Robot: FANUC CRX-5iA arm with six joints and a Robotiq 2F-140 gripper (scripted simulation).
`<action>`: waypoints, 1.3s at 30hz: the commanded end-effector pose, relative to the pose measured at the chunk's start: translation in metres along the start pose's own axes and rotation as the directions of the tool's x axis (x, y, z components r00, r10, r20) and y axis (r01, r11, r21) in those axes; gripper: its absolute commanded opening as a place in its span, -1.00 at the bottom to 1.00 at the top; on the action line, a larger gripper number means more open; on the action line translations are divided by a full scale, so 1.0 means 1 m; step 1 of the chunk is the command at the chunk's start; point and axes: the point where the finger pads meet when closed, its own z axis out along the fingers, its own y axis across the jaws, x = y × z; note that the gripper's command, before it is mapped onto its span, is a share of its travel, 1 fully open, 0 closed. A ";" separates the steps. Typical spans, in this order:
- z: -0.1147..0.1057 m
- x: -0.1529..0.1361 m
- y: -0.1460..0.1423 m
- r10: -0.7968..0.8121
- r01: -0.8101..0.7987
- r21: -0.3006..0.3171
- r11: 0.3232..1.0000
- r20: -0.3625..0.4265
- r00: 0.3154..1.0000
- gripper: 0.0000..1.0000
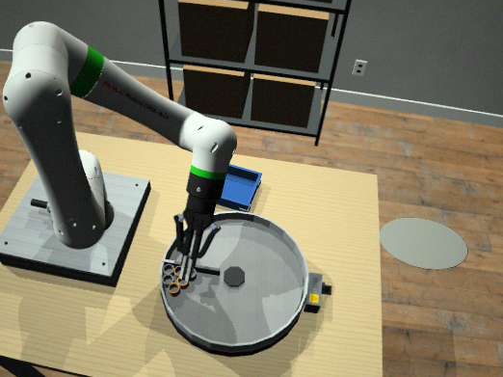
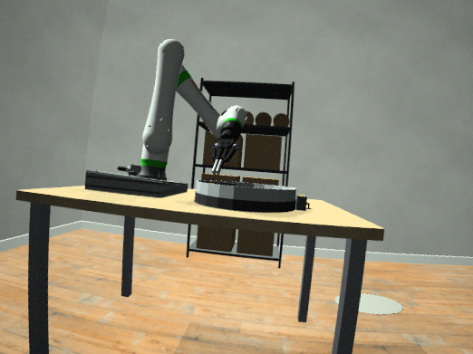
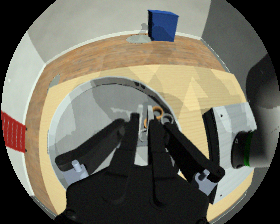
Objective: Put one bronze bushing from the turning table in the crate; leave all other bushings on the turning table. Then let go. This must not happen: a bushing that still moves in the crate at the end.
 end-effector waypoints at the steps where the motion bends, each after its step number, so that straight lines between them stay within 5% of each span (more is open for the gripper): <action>1: 0.000 0.000 0.000 0.000 0.000 0.000 1.000 0.000 1.000 -0.87; 39: -0.001 -0.001 0.003 -0.002 0.002 -0.016 1.000 0.003 1.000 -0.87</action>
